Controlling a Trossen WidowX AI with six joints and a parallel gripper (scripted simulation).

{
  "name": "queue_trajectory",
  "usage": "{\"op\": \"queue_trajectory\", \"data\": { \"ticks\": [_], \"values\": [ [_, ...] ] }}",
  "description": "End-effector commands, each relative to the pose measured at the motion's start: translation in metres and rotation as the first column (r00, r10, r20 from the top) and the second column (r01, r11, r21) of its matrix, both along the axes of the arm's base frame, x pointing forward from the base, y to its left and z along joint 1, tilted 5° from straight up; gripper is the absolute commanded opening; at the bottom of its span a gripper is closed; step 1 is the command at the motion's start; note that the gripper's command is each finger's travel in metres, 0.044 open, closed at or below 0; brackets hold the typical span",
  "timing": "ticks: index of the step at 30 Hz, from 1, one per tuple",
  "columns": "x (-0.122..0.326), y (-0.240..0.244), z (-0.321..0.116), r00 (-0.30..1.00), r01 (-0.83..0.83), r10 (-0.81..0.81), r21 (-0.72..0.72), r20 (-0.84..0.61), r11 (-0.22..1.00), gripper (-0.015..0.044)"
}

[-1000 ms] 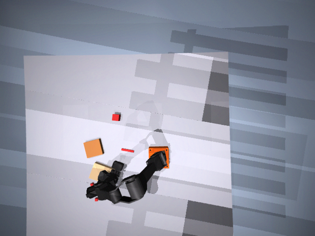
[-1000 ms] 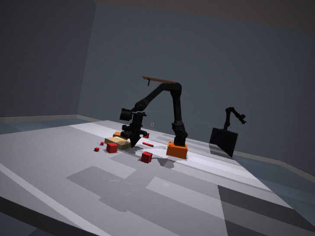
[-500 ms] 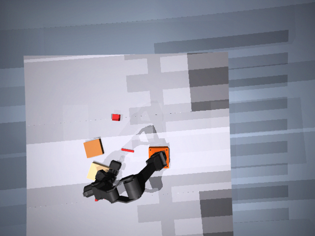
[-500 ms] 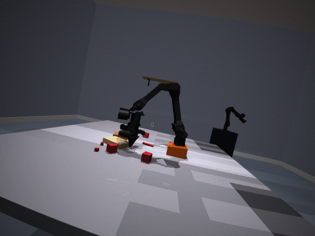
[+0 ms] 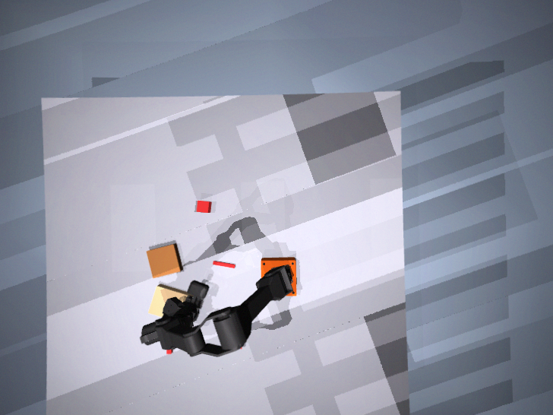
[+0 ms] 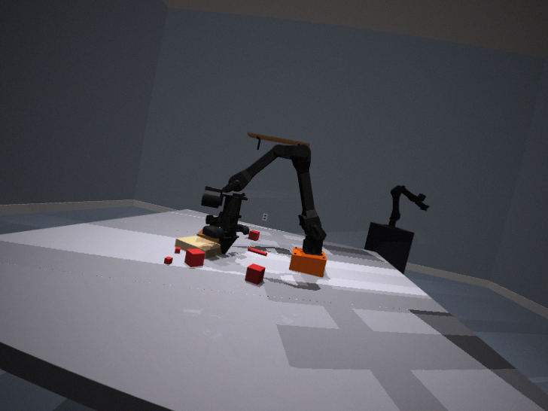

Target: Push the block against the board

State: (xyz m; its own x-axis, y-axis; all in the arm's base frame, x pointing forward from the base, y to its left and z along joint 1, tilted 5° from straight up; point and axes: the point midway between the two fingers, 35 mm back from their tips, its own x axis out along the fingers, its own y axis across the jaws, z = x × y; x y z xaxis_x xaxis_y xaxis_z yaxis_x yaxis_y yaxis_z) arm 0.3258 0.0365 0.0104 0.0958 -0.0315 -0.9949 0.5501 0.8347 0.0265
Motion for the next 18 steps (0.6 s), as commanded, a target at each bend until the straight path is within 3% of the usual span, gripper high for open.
{"op": "queue_trajectory", "data": {
  "ticks": [1, 18],
  "values": [
    [0.006, -0.003, 0.001, 1.000, 0.001, -0.001, -0.003, 0.004, 1.000, 0.0000],
    [0.020, -0.011, 0.003, 1.000, 0.001, -0.001, -0.003, 0.005, 1.000, 0.0000]
  ]
}}
